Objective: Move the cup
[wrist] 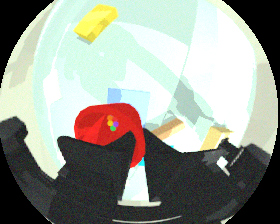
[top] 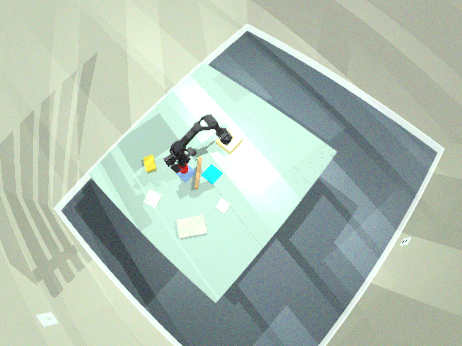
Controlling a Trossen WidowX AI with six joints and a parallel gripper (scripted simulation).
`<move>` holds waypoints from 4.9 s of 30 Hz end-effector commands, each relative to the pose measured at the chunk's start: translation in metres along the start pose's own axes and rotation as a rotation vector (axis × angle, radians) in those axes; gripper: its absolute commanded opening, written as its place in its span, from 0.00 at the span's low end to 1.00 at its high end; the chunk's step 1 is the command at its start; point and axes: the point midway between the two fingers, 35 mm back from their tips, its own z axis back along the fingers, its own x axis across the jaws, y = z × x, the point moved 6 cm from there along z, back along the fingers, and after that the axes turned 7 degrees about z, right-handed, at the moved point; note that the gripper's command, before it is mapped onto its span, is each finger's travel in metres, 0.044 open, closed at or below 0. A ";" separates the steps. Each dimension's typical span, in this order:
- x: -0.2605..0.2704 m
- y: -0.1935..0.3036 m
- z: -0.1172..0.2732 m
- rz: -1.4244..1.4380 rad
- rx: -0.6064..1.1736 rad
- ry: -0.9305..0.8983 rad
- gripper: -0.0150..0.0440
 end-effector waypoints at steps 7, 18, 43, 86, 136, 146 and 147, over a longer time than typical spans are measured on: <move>-0.001 0.001 0.000 0.000 0.000 0.000 0.25; -0.011 0.020 0.000 0.002 0.003 0.000 0.25; -0.041 0.076 0.002 0.003 0.009 0.002 0.25; -0.086 0.154 0.006 0.003 0.016 0.006 0.25; -0.091 0.162 -0.051 0.003 0.016 0.006 0.25; -0.090 0.162 -0.049 0.007 0.015 -0.002 0.25; -0.090 0.162 -0.049 0.007 0.015 -0.002 0.25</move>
